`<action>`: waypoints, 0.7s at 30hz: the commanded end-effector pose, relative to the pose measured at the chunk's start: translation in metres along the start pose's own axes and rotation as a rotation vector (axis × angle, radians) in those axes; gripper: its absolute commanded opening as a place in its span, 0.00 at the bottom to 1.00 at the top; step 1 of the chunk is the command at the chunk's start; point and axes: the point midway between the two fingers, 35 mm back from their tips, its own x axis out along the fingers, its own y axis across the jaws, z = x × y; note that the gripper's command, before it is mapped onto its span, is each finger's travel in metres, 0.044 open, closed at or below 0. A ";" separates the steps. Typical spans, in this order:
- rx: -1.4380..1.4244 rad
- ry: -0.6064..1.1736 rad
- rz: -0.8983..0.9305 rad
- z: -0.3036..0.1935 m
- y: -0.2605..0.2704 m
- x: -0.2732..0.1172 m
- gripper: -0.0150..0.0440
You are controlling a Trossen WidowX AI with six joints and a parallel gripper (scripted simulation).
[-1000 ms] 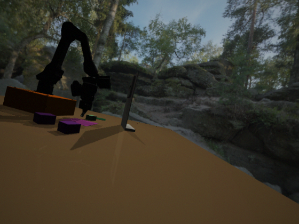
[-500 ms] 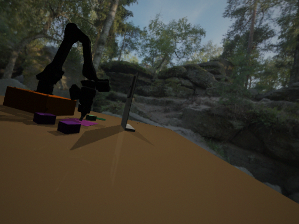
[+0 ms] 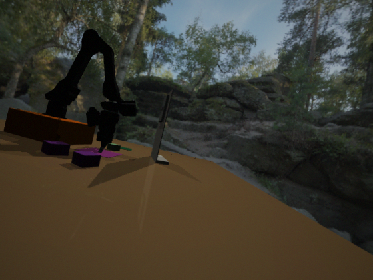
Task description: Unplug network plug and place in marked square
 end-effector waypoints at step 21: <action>0.000 -0.001 0.000 0.000 0.000 -0.010 0.52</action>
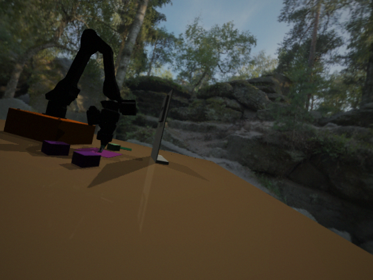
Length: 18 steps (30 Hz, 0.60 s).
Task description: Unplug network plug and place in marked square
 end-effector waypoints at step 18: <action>0.004 -0.003 0.004 0.000 0.003 -0.024 0.52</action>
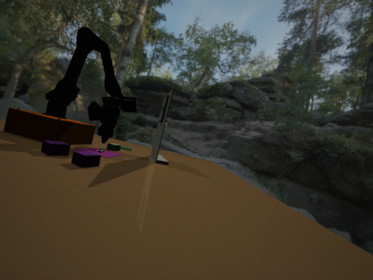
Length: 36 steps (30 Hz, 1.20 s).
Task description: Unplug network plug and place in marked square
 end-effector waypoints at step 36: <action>0.006 -0.001 0.006 -0.003 0.035 -0.053 0.52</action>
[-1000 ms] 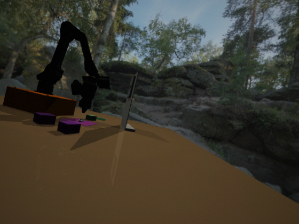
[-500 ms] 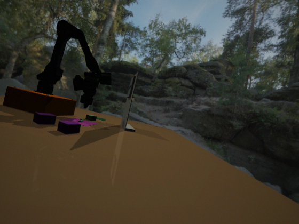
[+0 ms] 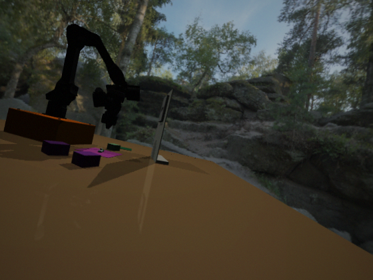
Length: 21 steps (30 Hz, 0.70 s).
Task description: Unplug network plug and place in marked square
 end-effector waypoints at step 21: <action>0.002 0.000 0.002 -0.002 0.027 -0.040 0.52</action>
